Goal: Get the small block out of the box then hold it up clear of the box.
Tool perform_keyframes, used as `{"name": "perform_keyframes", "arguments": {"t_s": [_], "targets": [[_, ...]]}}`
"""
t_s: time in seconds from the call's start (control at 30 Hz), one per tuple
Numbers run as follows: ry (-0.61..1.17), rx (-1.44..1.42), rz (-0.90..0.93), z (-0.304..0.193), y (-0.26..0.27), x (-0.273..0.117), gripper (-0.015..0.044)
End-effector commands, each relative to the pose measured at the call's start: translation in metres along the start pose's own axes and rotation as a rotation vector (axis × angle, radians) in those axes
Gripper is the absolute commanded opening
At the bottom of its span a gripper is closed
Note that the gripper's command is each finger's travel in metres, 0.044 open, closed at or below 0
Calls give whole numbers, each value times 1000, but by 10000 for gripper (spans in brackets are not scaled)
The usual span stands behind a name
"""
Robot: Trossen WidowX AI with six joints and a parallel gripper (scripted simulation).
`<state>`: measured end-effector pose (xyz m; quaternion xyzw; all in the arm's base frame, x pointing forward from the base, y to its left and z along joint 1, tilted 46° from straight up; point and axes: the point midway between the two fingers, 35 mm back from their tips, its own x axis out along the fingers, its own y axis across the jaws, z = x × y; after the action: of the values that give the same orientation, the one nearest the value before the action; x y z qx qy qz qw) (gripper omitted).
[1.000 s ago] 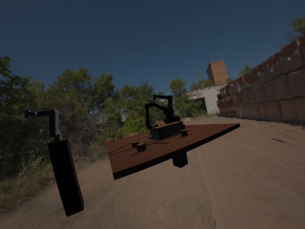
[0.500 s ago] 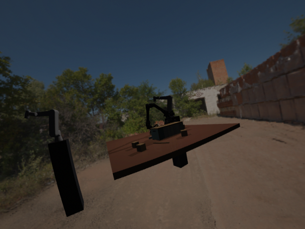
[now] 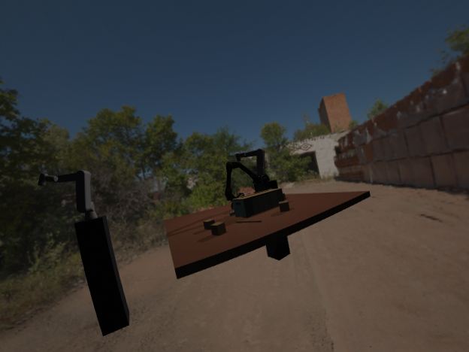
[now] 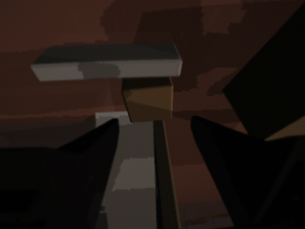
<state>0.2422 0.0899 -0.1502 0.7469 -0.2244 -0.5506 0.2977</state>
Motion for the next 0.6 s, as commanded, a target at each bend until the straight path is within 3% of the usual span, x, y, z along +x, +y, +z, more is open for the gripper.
{"name": "perform_keyframes", "arguments": {"t_s": [0.0, 0.4, 0.57], "targets": [[-1, -11, 8, 5, 2, 7, 285], [-1, -11, 9, 12, 4, 21, 285], [-1, -11, 9, 12, 4, 21, 154]]}}
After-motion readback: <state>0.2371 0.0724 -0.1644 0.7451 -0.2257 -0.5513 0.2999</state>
